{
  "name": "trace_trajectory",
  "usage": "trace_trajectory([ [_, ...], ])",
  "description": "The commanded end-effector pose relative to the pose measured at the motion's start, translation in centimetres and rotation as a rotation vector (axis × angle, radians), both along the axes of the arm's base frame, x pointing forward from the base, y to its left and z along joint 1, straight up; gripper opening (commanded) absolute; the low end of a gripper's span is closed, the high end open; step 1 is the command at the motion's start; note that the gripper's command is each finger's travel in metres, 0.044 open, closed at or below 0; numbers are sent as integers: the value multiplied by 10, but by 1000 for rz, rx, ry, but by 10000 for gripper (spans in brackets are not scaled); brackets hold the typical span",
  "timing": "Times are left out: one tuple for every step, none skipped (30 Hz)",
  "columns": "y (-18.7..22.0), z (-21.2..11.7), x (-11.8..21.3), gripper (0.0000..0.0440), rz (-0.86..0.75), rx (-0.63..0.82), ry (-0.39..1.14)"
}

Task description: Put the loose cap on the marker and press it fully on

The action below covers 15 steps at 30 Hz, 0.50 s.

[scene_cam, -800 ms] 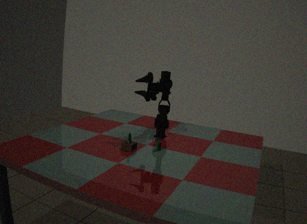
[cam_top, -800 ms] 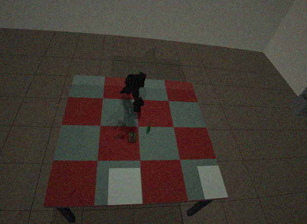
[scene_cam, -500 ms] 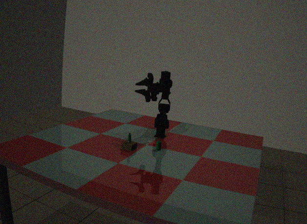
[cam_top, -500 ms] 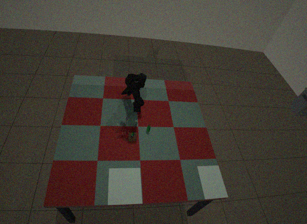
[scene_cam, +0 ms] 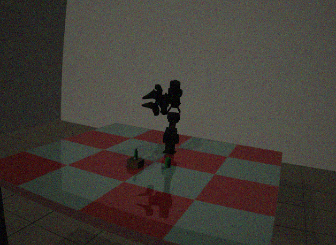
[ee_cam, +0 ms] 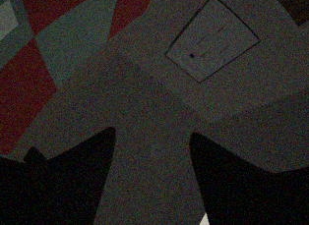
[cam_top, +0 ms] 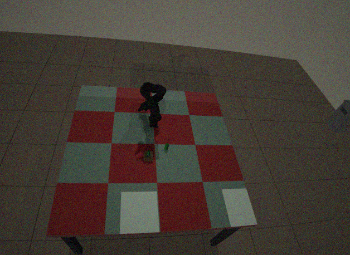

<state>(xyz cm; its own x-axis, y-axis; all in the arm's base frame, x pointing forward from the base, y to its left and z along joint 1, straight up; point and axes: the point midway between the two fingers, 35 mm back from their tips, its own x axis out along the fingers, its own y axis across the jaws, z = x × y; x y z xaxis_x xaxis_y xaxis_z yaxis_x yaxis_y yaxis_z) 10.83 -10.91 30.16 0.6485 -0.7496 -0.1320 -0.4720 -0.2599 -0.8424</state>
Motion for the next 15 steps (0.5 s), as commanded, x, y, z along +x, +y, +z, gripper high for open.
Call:
trace_trajectory([
  [4, 0, 6, 249, 24, 12, 16],
  [5, 0, 7, 250, 31, 15, 22],
  [6, 0, 9, 252, 38, 18, 28],
  [8, -1, 11, 254, 45, 21, 34],
  [9, -1, 13, 255, 52, 25, 40],
  [10, -2, 14, 257, 59, 28, 46],
  [11, -2, 16, 258, 66, 32, 52],
  [13, -3, 18, 260, 72, 35, 59],
  [14, -3, 19, 262, 79, 39, 65],
  [15, -4, 21, 263, 85, 42, 71],
  [16, -4, 23, 265, 92, 46, 78],
  [18, -5, 24, 266, 98, 50, 84],
  [19, -5, 26, 268, 104, 54, 90],
  [20, -6, 28, 269, 110, 58, 97],
  [22, -7, 29, 271, 117, 62, 103],
])
